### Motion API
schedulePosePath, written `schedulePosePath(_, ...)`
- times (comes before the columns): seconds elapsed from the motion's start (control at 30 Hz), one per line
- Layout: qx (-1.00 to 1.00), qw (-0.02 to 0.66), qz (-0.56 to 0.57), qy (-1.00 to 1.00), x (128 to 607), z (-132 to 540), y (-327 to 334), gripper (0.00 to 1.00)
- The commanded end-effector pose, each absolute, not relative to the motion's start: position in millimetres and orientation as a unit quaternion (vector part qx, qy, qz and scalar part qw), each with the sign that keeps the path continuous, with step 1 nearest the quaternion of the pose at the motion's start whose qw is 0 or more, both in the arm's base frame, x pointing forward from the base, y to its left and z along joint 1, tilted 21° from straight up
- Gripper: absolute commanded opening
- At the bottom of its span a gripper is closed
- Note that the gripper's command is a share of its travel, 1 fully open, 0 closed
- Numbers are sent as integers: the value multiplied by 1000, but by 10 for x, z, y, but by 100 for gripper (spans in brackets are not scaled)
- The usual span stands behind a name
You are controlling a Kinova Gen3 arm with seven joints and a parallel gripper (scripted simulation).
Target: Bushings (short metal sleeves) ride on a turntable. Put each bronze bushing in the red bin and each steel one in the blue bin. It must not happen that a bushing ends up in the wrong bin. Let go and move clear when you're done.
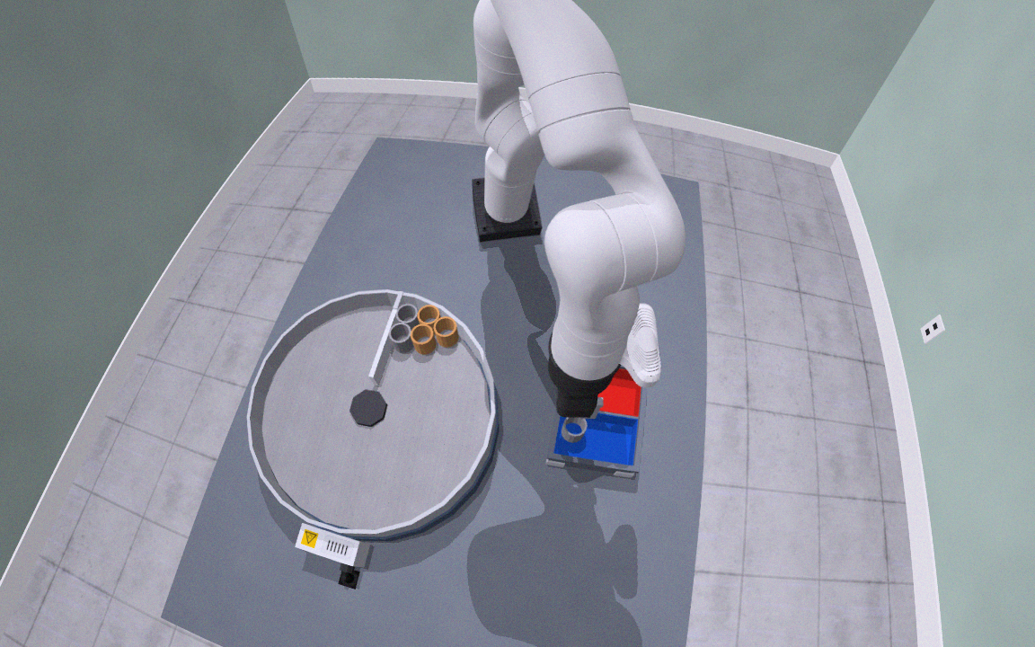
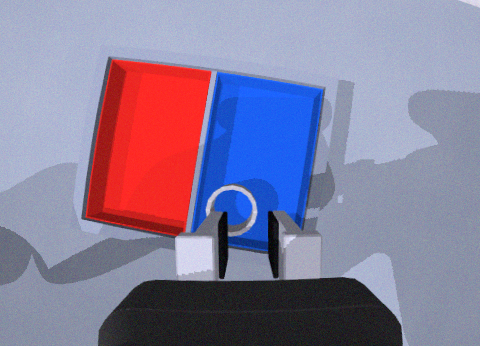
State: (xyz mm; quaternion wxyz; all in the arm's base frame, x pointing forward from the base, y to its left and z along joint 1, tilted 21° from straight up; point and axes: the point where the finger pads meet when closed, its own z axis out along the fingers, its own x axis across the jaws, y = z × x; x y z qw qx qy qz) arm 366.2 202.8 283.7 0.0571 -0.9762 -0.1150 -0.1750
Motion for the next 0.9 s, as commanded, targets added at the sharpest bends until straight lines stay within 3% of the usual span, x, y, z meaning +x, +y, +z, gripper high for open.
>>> schedulePosePath(0.0, -976, 57, -176, -115, 3664, 2841, 2029, 47)
schedulePosePath(0.27, -976, 57, -176, -115, 3664, 2841, 2029, 47)
schedulePosePath(0.87, -977, 58, -176, -106, 3447, 2510, 936, 45)
